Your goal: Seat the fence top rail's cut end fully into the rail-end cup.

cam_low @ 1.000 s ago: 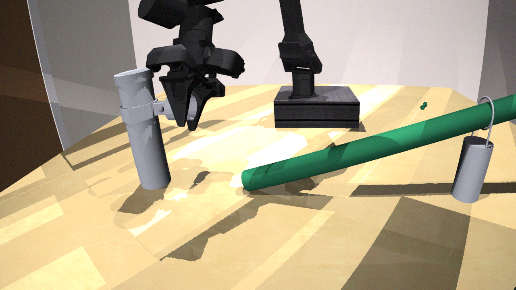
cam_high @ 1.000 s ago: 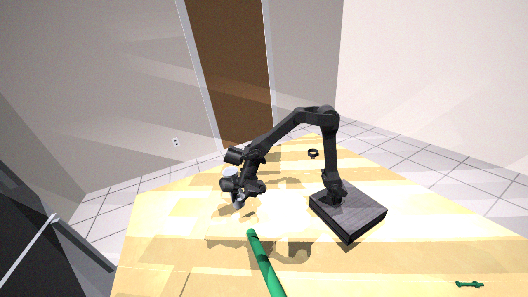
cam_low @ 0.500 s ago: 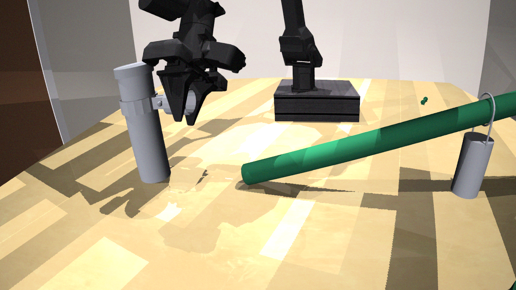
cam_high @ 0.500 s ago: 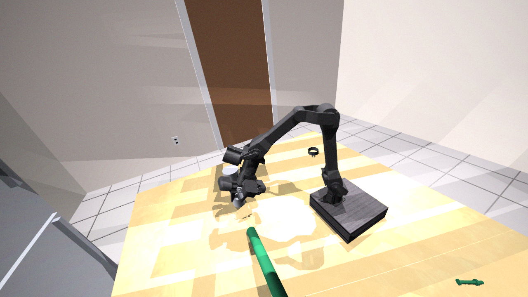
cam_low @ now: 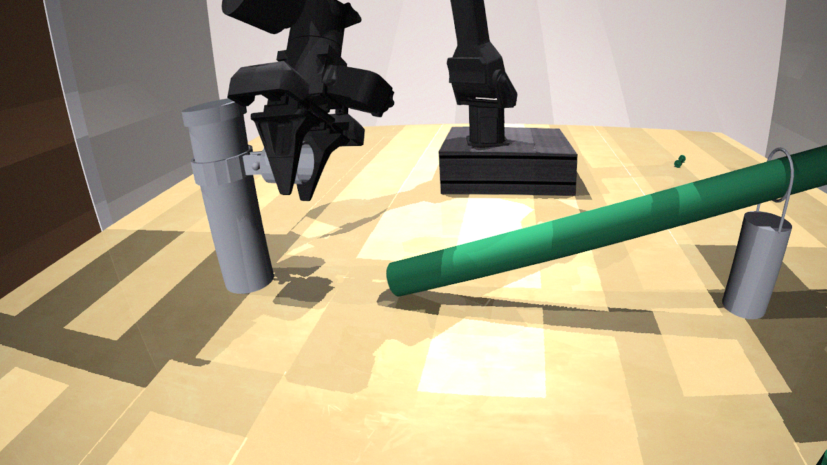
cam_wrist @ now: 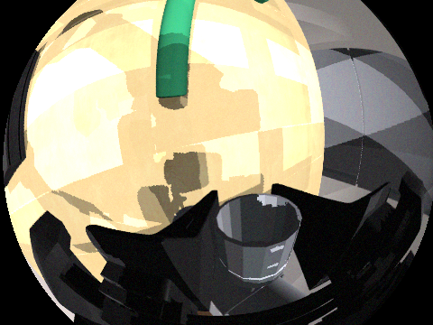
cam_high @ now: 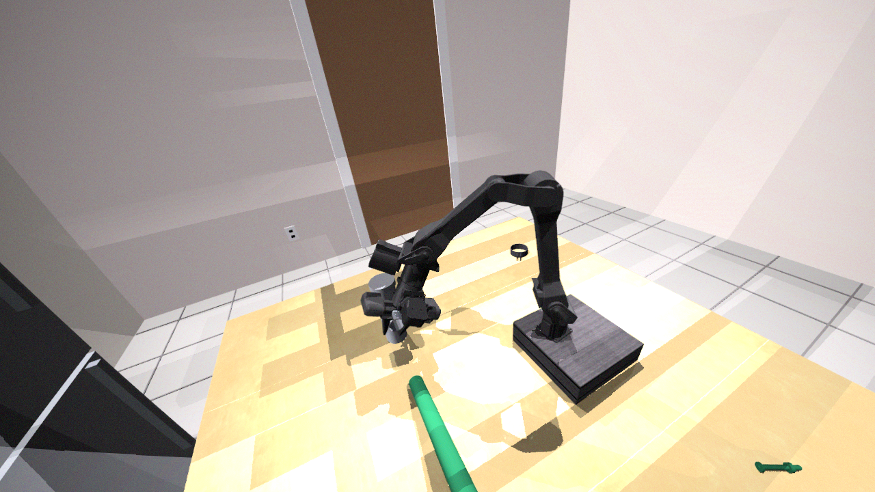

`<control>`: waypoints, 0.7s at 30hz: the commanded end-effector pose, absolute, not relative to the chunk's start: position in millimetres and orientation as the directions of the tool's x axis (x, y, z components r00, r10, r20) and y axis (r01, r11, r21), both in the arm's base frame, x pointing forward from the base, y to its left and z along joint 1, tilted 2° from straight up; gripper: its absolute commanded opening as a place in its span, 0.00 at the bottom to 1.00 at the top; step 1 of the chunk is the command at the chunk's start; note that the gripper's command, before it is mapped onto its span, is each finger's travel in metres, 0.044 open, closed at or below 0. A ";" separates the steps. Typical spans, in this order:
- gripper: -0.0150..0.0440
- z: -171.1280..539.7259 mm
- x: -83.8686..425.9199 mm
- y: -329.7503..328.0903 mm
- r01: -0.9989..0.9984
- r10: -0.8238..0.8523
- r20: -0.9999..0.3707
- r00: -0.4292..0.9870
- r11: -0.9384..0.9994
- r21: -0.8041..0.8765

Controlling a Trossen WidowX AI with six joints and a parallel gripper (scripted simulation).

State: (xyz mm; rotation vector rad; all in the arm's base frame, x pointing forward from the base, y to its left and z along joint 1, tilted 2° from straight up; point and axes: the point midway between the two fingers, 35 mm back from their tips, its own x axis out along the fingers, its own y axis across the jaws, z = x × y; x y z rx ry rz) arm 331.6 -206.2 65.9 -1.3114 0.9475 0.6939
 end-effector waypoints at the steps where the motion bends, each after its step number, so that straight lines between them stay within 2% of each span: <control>1: 0.65 65.9 331.6 -206.2 -0.864 -0.089 -0.877 0.471 0.156 -0.480; 9: 1.00 89.3 337.4 -183.4 -0.863 -0.086 -0.876 0.474 0.152 -0.482; 16: 1.00 101.9 340.1 -166.9 -0.861 -0.075 -0.875 0.478 0.155 -0.484; 21: 1.00 124.0 347.4 -140.1 -0.751 -0.070 -0.877 0.475 0.487 -0.446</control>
